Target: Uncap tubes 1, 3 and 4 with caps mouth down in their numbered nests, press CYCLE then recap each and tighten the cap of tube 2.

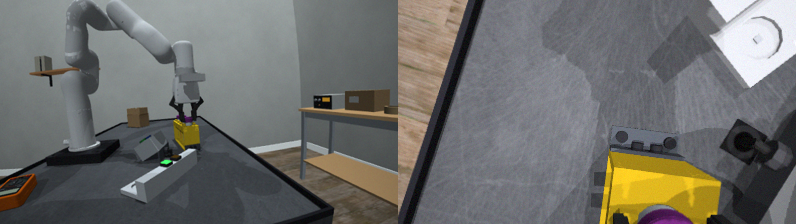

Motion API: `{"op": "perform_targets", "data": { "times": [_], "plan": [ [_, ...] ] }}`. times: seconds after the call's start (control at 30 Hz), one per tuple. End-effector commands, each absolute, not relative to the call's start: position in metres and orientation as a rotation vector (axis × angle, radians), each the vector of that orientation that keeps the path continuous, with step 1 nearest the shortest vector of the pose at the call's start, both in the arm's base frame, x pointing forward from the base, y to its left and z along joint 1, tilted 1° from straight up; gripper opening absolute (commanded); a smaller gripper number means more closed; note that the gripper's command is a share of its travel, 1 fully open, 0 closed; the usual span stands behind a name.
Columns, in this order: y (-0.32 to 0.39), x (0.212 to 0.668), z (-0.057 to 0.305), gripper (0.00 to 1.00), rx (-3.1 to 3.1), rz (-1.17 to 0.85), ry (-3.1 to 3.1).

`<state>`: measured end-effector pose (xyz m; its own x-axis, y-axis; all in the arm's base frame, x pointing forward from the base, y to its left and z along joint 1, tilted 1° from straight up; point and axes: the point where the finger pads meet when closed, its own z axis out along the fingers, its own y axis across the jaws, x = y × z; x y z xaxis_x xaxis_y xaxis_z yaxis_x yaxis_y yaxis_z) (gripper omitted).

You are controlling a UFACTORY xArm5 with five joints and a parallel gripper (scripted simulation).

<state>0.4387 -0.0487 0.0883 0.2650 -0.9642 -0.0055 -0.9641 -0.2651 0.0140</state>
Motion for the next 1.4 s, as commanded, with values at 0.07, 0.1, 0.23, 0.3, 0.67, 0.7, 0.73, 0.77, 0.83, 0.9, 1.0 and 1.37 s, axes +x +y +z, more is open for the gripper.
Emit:
{"op": "perform_targets", "data": {
  "times": [0.07, 0.1, 0.23, 0.3, 0.67, 0.7, 0.73, 0.77, 0.83, 0.9, 1.0, 1.37],
  "plan": [
    [-0.0489, 0.4398, 0.0896, 0.46, 2.811, -0.019, -1.401],
    [-0.0489, 0.4398, 0.0896, 0.46, 2.845, -0.019, -1.331],
    [-0.0489, 0.4398, 0.0896, 0.46, 2.907, -0.019, -1.189],
    [-0.0489, 0.4398, 0.0896, 0.46, 2.982, -0.02, -0.992],
    [-0.0489, 0.4398, 0.0896, 0.0, 2.982, -0.02, -0.992],
    [-0.0489, 0.4398, 0.0896, 0.0, 2.982, -0.02, -0.992],
    [-0.0489, 0.4398, 0.0896, 0.0, 2.982, -0.02, -0.992],
    [-0.0489, 0.4398, 0.0896, 0.0, 2.982, -0.02, -0.992],
    [-0.0489, 0.4398, 0.0896, 0.0, 2.982, -0.02, -0.992],
    [-0.0489, 0.4398, 0.0896, 0.0, 2.982, -0.02, -0.992],
    [-0.0489, 0.4398, 0.0896, 0.0, 2.982, -0.02, -0.992],
    [-0.0489, 0.4398, 0.0892, 0.0, 2.683, -0.019, -1.63]
  ]
}}
